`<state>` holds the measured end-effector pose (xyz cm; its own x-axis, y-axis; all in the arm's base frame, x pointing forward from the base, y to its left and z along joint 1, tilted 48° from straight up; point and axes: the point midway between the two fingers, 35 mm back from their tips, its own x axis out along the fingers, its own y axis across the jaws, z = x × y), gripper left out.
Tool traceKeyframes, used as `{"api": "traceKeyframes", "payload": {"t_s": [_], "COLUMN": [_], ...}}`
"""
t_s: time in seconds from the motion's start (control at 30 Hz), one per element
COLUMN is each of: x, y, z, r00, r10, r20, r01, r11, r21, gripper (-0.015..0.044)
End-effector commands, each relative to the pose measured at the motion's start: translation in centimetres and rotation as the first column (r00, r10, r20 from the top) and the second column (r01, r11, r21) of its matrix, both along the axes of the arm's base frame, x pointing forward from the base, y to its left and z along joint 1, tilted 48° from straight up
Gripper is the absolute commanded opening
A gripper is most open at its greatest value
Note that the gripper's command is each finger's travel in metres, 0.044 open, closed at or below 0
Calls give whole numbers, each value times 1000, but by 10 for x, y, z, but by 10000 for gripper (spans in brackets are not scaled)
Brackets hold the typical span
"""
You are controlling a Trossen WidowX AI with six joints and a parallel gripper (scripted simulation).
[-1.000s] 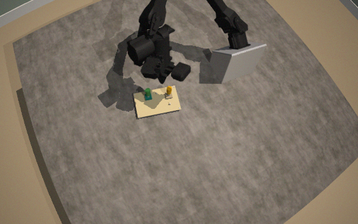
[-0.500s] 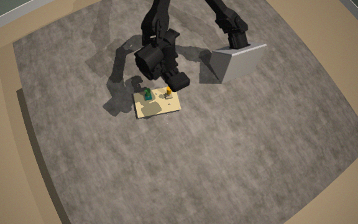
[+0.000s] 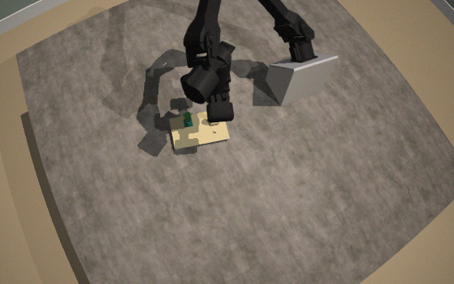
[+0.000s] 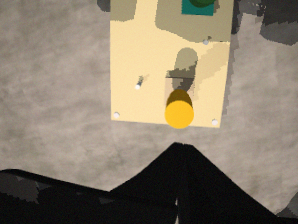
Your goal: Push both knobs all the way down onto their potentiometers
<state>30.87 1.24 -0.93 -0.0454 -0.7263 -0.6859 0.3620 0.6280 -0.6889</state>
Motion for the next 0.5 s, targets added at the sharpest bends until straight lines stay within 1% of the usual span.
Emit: {"api": "traceKeyframes", "payload": {"t_s": [0.0,0.1,0.47], "x": [1,0,0], "y": [-1,-14,-18], "z": [-2,-14,-18], "r00": [1000,1000,1000], "r10": [-15,-15,-15], "r20": [17,17,17], "r01": [15,15,15], "r11": [1000,1000,1000], "r21": [-12,-13,-13], "gripper": [0,0,0]}}
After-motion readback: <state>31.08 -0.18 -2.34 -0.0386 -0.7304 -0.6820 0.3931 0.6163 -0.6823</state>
